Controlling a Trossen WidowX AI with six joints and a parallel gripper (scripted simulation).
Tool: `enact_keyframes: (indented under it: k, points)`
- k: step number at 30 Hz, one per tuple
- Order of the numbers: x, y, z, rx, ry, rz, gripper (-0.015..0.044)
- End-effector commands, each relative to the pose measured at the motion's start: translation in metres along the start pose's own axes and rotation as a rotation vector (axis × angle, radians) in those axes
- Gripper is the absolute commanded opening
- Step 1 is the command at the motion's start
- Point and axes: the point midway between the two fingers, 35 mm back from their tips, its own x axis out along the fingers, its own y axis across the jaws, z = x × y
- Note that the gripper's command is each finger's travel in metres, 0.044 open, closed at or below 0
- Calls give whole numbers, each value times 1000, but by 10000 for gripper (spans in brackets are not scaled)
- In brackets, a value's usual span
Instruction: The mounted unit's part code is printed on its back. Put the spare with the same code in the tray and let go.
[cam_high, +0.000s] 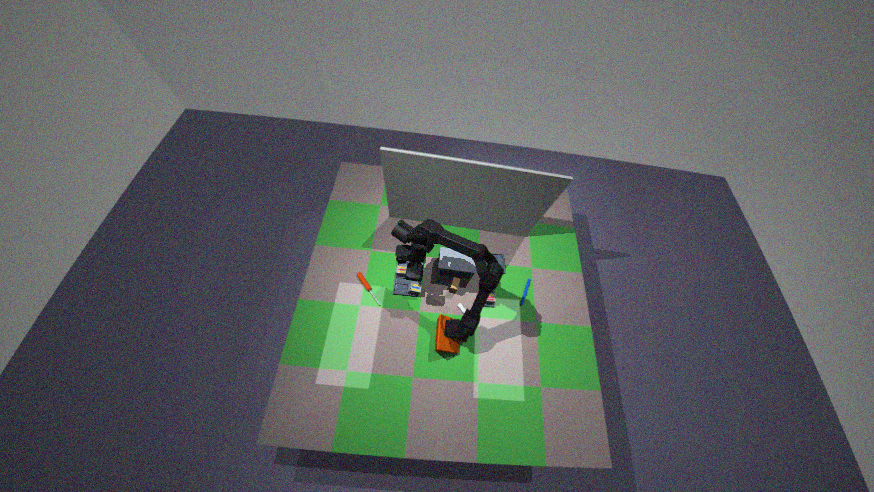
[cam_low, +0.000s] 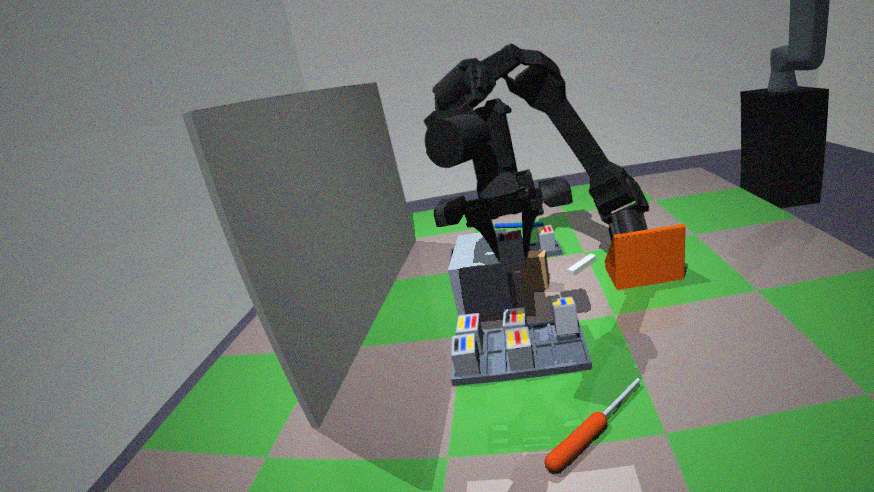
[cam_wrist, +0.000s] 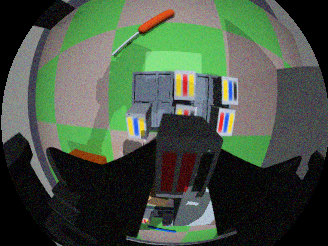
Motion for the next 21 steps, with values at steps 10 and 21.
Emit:
enact_keyframes:
  k: [10, 21]
  points:
    - [-14, -67, -77, 10, -38, -11, 0]
    - [-18, -109, -165, -1, -21, -36, 0]
